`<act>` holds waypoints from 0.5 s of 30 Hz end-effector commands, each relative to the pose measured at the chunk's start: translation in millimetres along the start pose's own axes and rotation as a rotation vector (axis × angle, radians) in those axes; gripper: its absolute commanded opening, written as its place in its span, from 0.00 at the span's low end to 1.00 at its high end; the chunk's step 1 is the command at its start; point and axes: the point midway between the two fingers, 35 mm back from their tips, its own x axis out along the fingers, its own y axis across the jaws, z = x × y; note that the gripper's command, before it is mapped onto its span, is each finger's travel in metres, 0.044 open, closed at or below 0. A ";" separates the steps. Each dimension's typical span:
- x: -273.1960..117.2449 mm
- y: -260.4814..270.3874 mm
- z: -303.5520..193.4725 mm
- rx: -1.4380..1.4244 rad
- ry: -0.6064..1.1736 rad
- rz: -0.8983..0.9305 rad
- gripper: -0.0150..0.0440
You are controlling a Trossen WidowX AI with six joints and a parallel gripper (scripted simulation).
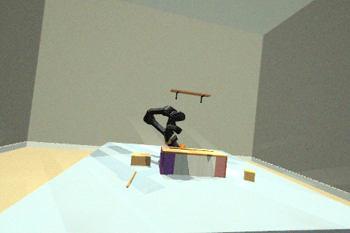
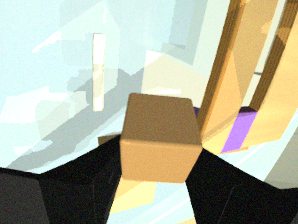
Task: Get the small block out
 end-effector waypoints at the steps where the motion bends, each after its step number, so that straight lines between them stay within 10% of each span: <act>1: -3.9 -3.1 -1.3 -0.162 0.014 -0.012 0.25; 15: -16.8 -9.6 -3.1 -0.771 0.069 -0.033 0.25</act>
